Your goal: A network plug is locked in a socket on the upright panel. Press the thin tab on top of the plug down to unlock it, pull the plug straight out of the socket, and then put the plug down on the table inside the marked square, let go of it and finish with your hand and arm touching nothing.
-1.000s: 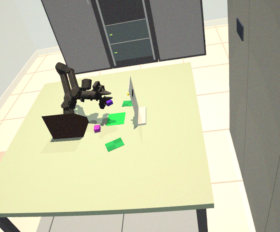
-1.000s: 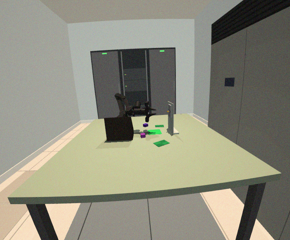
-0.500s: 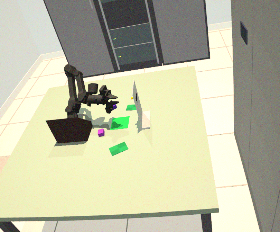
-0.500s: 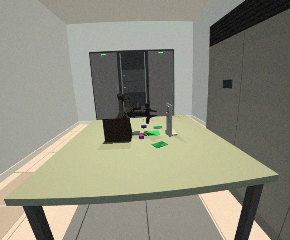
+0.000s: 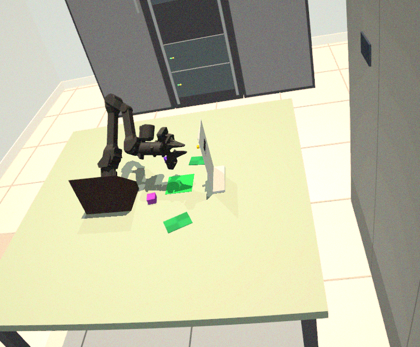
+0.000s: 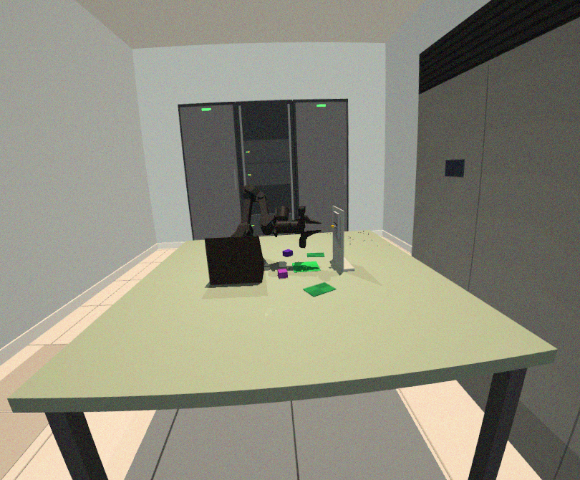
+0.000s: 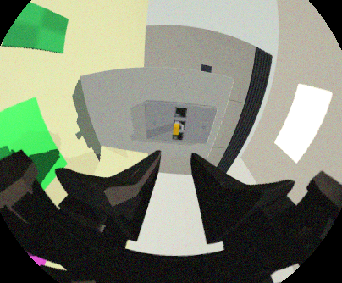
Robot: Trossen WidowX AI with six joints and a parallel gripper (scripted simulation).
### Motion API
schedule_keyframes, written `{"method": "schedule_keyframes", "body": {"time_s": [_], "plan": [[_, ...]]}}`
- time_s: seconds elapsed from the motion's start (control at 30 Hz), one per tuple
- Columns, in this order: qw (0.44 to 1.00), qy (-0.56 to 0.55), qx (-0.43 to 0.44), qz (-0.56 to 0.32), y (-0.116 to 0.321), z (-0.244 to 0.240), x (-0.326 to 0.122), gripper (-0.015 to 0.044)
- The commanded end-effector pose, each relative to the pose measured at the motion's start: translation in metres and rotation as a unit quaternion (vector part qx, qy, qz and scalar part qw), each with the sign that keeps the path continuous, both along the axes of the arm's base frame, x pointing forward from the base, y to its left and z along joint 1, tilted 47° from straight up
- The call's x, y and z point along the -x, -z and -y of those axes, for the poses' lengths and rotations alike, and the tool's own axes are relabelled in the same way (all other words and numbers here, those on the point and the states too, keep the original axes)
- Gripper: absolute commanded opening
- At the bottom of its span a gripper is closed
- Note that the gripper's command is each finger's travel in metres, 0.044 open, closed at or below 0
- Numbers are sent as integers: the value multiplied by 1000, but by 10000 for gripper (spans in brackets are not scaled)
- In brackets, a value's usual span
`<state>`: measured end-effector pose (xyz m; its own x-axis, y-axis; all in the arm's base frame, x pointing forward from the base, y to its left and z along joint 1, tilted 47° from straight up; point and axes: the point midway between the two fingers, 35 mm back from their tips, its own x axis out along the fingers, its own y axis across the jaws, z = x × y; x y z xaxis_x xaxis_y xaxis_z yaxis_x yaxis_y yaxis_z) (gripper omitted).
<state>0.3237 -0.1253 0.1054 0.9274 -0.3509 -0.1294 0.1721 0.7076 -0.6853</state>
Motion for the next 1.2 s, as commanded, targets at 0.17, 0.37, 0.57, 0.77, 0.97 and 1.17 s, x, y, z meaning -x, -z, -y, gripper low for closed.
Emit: {"method": "schedule_keyframes", "body": {"time_s": [0.17,0.37,0.57,0.77,0.97,1.17], "plan": [[1000,3,-1,4,-2,4,-14,156],[1000,3,-1,4,-3,6,-23,156],[1000,3,-1,4,-4,8,-32,156],[1000,3,-1,4,-5,9,-41,156],[1000,3,-1,5,-5,11,-50,156],[1000,3,-1,5,-6,12,-58,156]]}}
